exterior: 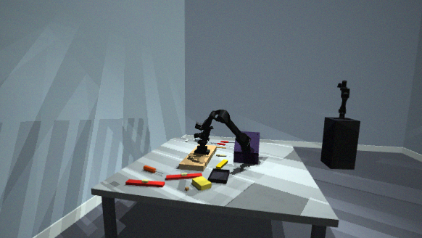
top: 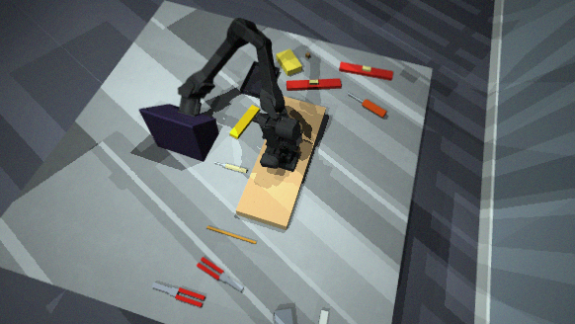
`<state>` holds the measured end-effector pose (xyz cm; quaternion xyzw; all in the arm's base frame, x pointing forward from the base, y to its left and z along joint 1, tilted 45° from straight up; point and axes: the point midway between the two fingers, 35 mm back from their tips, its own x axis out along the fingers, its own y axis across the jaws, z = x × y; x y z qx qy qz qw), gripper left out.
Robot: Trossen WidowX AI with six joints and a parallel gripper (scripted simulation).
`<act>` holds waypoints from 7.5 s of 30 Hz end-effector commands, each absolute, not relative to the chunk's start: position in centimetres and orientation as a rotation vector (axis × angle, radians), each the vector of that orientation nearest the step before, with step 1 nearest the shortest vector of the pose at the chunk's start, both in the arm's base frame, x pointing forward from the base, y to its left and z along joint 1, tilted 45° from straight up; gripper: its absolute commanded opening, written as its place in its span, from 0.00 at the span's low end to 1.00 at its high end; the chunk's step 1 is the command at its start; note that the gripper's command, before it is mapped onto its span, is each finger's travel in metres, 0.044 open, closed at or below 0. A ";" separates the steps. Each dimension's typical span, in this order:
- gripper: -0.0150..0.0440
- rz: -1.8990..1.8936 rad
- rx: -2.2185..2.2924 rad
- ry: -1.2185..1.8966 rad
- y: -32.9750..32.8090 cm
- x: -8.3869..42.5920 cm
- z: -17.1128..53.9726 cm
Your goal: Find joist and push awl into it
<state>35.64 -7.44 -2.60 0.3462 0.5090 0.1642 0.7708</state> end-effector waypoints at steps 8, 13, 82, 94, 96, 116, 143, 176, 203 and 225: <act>0.25 0.351 0.746 1.108 -8.6 35.4 -3.8; 0.25 0.351 0.746 1.108 -9.1 35.3 -4.3; 0.25 0.348 0.741 1.108 -15.8 34.3 -10.6; 0.25 0.348 0.740 1.108 -16.9 34.2 -11.7; 0.25 0.348 0.740 1.108 -17.1 34.1 -11.9; 0.25 0.347 0.738 1.108 -19.1 33.9 -13.7; 0.25 0.344 0.738 1.107 -22.1 33.6 -12.5; 0.25 0.477 0.507 1.076 -20.3 37.0 0.6; 0.25 0.744 0.142 0.936 -5.0 38.7 13.0; 0.25 0.983 -0.112 0.751 6.9 33.1 20.5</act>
